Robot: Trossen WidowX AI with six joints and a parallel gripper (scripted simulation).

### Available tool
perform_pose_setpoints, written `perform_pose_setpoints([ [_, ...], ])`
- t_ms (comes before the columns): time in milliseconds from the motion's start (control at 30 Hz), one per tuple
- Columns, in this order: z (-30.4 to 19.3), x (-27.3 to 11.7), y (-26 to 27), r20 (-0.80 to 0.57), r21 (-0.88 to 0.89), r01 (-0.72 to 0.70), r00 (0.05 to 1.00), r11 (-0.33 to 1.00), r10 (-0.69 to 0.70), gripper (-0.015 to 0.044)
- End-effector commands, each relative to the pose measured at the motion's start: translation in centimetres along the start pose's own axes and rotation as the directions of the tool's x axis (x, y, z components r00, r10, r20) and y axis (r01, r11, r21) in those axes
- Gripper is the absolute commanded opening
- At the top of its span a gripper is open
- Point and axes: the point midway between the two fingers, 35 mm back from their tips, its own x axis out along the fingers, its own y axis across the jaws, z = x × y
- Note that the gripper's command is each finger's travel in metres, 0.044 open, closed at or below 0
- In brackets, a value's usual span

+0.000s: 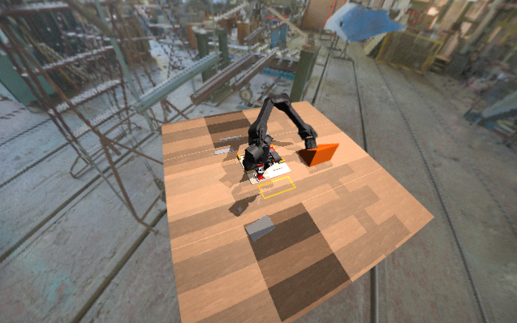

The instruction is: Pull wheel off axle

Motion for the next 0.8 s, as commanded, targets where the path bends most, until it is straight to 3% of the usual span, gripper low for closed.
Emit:
perform_pose_setpoints([
  [0,-0.06,-0.34,0.15,-0.005,0.008,-0.004,1.000,1.000,0.004,0.0000],
  [767,-0.07,-1.09,0.12,-0.005,0.006,-0.004,1.000,1.000,0.004,0.0000],
])
